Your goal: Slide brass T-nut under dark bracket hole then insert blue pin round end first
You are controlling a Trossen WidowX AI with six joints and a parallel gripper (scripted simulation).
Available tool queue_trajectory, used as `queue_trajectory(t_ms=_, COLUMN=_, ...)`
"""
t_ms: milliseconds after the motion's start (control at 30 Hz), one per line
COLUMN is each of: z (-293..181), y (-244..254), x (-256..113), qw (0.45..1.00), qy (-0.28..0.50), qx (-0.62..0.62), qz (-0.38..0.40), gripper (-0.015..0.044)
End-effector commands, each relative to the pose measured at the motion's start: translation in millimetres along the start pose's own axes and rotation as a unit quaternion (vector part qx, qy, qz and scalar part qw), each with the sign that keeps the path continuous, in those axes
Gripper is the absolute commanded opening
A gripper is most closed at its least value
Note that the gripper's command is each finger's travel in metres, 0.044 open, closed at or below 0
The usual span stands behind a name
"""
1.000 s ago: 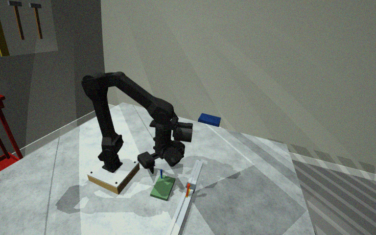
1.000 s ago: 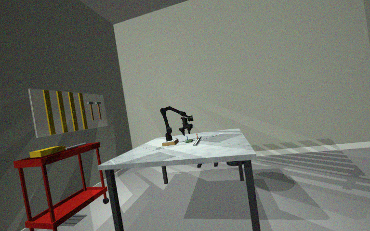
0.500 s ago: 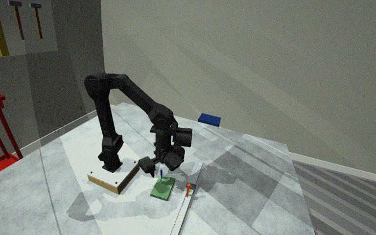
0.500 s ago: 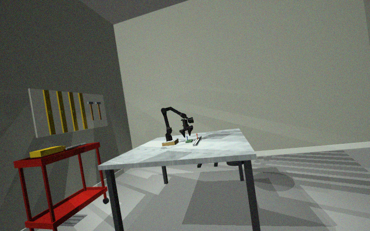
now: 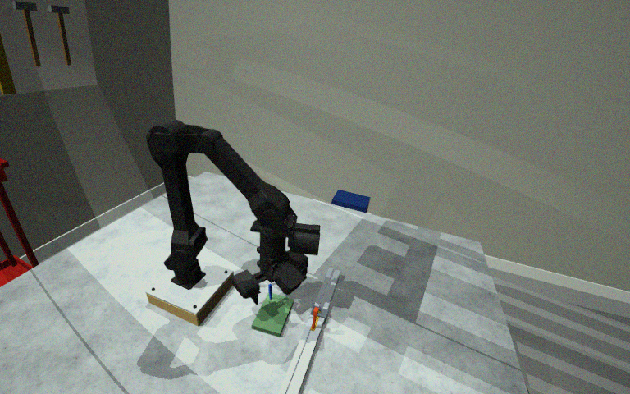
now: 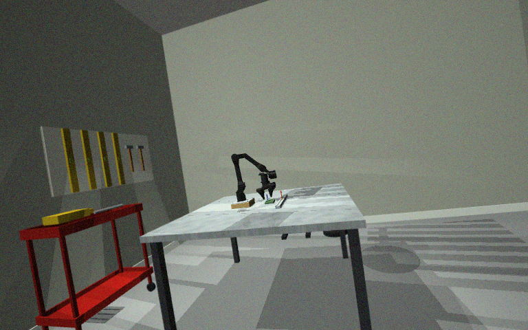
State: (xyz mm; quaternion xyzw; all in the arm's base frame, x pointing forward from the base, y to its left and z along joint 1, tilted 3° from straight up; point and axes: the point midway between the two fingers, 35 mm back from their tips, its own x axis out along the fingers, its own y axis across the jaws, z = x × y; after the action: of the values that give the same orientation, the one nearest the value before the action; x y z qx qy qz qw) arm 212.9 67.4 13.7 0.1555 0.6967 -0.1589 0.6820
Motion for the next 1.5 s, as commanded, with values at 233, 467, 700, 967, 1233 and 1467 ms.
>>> queue_trajectory(t_ms=233, z=-3, y=-2, x=7, qw=1.000, qy=0.004, qx=0.003, qz=-0.002, gripper=0.0256)
queue_trajectory(t_ms=467, z=-3, y=-2, x=7, qw=1.000, qy=0.004, qx=0.003, qz=-0.002, gripper=0.0072)
queue_trajectory(t_ms=700, z=-3, y=-2, x=7, qw=1.000, qy=0.004, qx=0.003, qz=-0.002, gripper=-0.0092)
queue_trajectory(t_ms=967, z=-3, y=-2, x=6, qw=1.000, qy=0.004, qx=0.003, qz=-0.002, gripper=-0.0150)
queue_trajectory(t_ms=1233, z=-3, y=-2, x=-4, qw=1.000, qy=0.004, qx=0.003, qz=-0.002, gripper=-0.0150)
queue_trajectory(t_ms=1467, z=-4, y=-4, x=-11, qw=1.000, qy=0.004, qx=0.003, qz=-0.003, gripper=-0.0150)
